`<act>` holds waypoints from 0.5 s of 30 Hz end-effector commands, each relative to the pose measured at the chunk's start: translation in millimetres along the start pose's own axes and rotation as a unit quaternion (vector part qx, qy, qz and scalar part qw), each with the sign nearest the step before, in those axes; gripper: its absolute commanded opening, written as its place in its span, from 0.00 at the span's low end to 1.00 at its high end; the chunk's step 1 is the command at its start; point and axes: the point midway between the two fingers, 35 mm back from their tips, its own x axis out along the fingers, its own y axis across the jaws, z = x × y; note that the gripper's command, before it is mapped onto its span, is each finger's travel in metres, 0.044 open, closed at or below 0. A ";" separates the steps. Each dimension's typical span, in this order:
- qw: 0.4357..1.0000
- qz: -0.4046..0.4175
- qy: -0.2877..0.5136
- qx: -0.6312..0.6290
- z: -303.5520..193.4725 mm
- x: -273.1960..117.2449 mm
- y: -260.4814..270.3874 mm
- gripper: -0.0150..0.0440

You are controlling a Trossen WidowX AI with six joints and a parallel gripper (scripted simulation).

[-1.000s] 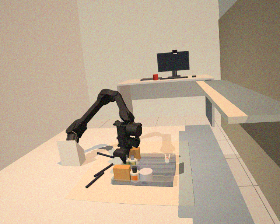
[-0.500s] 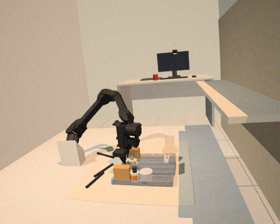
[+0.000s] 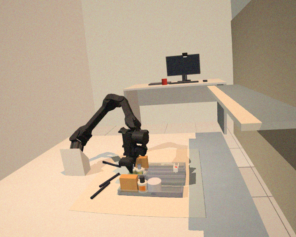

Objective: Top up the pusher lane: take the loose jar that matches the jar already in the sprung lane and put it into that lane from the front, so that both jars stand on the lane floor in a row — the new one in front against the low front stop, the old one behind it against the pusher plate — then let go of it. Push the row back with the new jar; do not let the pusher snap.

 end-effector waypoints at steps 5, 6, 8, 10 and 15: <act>1.000 0.000 -0.001 -0.003 -0.2 0.0 -0.1 0.30; 1.000 0.000 -0.001 -0.003 -0.2 0.0 -0.1 0.34; 1.000 0.000 -0.001 -0.003 -0.2 0.0 -0.1 0.43; 1.000 0.000 -0.001 -0.003 -0.2 0.0 -0.1 0.52; 1.000 0.000 -0.001 -0.003 -0.2 0.0 -0.1 0.72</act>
